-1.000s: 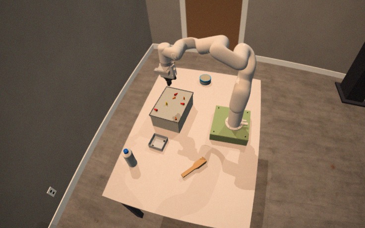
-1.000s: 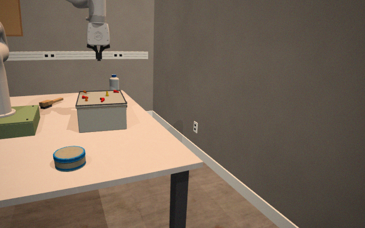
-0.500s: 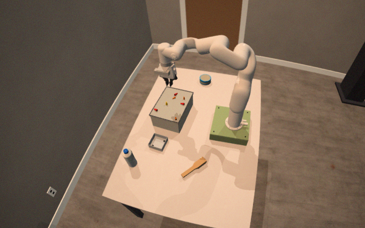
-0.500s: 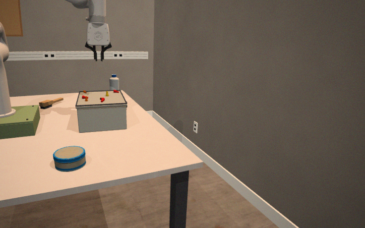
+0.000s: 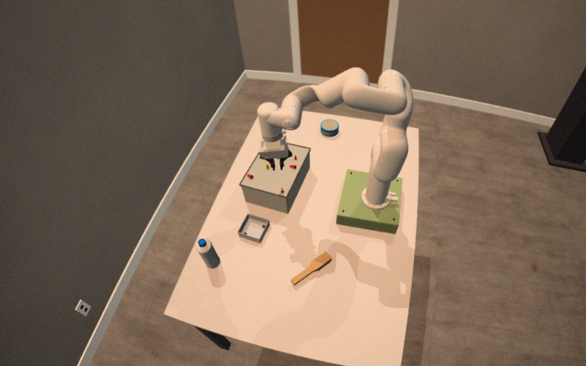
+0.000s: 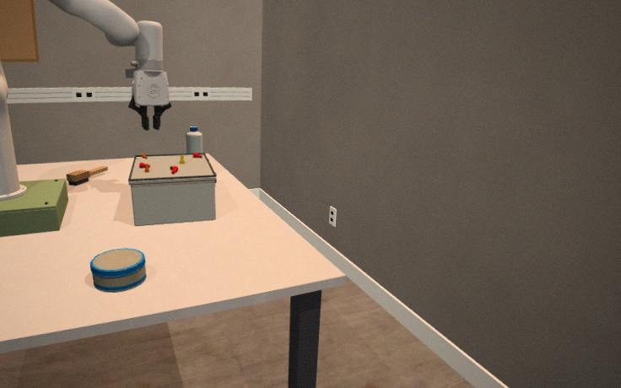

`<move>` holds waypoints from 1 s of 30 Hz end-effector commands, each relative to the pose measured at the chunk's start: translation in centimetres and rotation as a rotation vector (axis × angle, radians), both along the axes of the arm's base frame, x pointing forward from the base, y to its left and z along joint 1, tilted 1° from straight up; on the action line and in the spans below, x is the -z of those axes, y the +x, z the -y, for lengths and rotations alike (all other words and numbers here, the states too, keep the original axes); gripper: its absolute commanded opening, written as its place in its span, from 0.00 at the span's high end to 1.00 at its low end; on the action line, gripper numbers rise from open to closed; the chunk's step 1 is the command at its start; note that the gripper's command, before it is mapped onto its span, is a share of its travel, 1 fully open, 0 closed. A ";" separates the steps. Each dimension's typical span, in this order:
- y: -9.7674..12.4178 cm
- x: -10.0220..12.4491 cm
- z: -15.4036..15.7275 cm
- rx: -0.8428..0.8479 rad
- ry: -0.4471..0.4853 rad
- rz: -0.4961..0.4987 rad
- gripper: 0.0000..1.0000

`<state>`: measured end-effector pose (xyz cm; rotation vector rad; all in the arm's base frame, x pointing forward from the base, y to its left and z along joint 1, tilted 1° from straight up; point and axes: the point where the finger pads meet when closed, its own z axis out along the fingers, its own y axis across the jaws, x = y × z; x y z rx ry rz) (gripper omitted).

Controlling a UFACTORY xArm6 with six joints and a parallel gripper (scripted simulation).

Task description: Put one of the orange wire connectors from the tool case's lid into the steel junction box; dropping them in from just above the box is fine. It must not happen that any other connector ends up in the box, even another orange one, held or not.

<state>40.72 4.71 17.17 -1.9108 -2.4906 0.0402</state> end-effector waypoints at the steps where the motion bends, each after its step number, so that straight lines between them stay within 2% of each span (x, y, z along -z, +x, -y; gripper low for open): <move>1: -2.3 3.5 -3.8 -0.167 0.005 0.021 0.73; 8: -2.3 3.6 -3.8 -0.169 0.005 0.021 0.73; 10: -2.3 4.4 -3.8 -0.169 0.005 0.021 0.73; 13: -2.2 6.8 -3.8 -0.169 0.005 0.021 0.73; 17: -2.1 7.6 -3.8 -0.169 0.005 0.021 0.73; 30: -2.1 7.7 -3.8 -0.169 0.005 0.021 0.73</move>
